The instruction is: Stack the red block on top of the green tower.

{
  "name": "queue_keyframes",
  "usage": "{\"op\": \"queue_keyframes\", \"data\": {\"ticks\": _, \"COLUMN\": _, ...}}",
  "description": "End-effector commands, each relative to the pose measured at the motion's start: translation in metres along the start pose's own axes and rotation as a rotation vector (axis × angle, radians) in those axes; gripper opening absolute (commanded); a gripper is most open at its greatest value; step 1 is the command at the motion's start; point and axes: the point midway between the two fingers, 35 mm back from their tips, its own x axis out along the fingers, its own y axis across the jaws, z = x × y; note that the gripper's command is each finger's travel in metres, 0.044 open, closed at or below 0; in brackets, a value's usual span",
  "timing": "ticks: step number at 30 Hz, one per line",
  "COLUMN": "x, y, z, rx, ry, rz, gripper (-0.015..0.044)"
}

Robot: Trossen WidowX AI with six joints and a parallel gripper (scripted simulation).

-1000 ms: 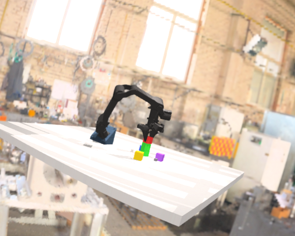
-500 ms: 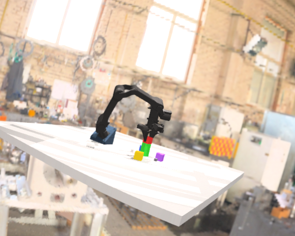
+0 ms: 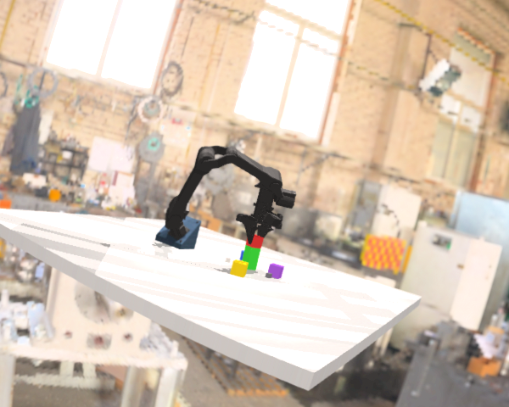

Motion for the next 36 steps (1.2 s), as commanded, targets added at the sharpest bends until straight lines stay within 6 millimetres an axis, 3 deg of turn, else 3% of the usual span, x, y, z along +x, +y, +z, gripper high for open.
{"op": "queue_keyframes", "data": {"ticks": 1, "x": 0.0006, "y": 0.0003, "z": 0.0004, "rx": 0.003, "ry": 0.000, "rz": 0.002, "gripper": 0.0053}}
{"op": "queue_keyframes", "data": {"ticks": 16, "x": 0.0006, "y": 0.0003, "z": 0.0004, "rx": 0.003, "ry": 0.000, "rz": 0.002, "gripper": 0.0440}}
{"op": "queue_keyframes", "data": {"ticks": 36, "x": 0.0006, "y": 0.0003, "z": 0.0004, "rx": 0.003, "ry": 0.000, "rz": 0.002, "gripper": 0.0440}}
